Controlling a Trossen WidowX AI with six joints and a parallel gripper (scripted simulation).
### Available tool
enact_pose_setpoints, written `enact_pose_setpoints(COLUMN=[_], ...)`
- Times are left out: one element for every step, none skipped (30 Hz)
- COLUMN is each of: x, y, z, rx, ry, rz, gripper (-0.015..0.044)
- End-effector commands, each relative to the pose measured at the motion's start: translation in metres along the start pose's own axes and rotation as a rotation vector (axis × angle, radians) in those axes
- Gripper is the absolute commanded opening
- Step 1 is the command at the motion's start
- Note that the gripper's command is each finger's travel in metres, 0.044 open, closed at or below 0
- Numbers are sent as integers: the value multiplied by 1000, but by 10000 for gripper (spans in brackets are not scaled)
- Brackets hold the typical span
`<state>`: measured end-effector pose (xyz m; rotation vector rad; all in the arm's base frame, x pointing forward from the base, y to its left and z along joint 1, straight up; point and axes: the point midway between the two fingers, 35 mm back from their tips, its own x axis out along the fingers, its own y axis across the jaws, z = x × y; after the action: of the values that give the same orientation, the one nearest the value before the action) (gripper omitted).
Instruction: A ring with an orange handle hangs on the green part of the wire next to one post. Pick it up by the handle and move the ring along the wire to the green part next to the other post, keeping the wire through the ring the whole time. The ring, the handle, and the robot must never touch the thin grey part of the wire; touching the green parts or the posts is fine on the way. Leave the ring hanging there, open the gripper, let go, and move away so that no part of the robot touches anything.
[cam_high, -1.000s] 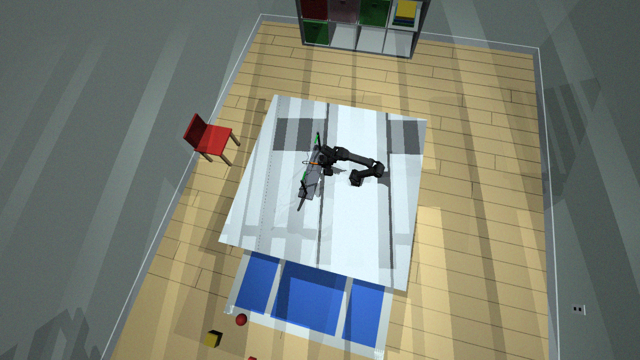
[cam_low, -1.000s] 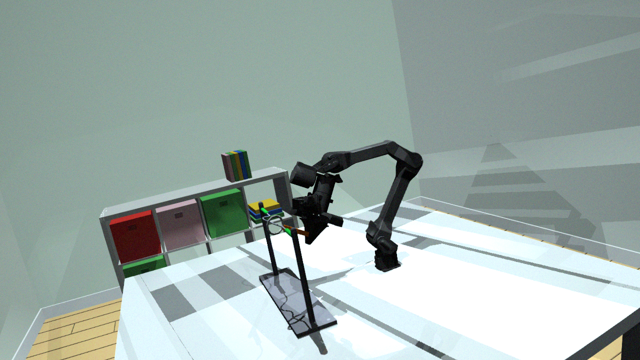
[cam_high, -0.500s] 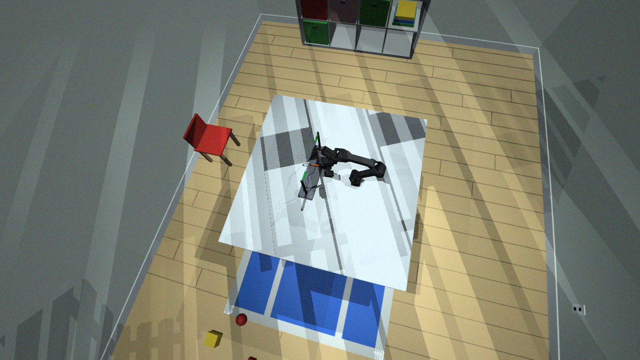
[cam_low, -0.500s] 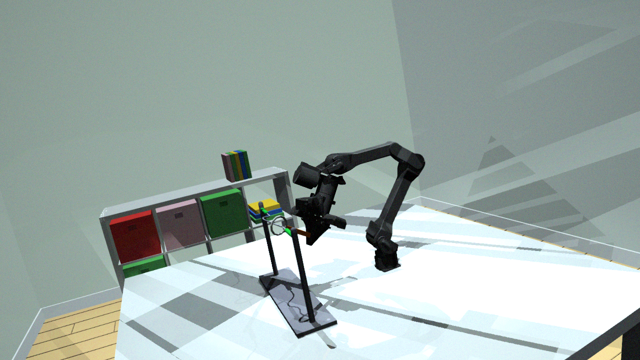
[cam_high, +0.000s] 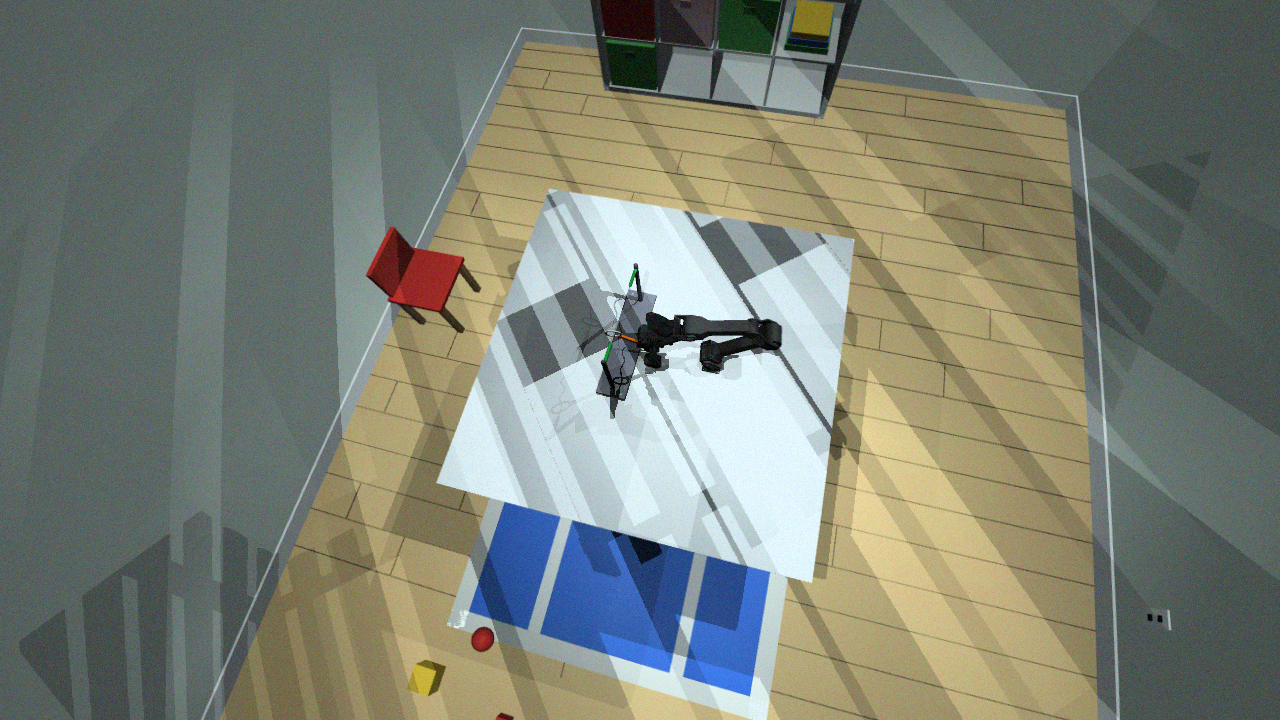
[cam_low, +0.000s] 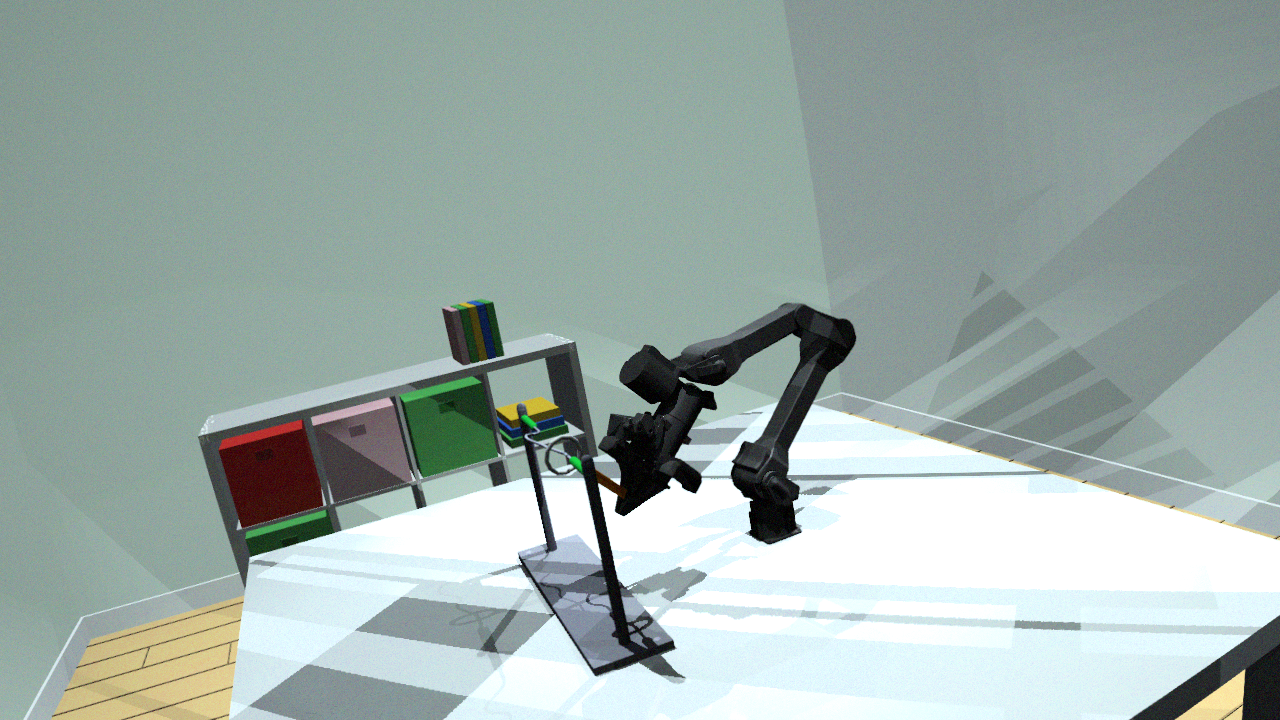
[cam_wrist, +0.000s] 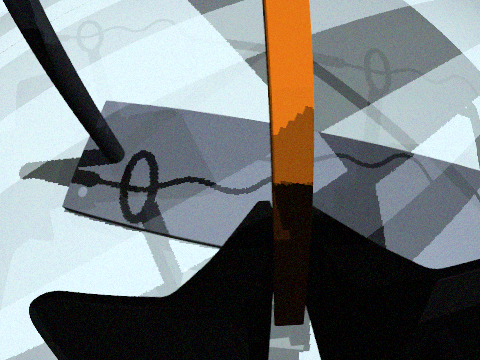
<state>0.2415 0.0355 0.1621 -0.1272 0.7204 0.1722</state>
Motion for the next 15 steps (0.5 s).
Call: enact_pose_setpoints(x=[9,11,14,16,19,22,24,27,29,32,34,36,38,40,41], y=[9,11,13,15,18,20,22,23,25,27,28,30,32,34,36], z=[-1,-1,0,0,1,1,2,2,3,4,5,5,6,6,7], rx=[48,59,69,79,88,96,105,112,118,124,129,134,140,148,153], ry=[-68,-87,-106,-124,-143,-162,-181,-199,-218,-236,-254,-271,-287,-300,-306], rz=[-23,-29,-36,-42,-48,-54,-59,-65,-70,-74,-79,-84,-88,-93,-96], gripper=[-150,-150,-150,-150,-150,-150,-150,-150,-150,-150,-150,-150,-150,-150,-150])
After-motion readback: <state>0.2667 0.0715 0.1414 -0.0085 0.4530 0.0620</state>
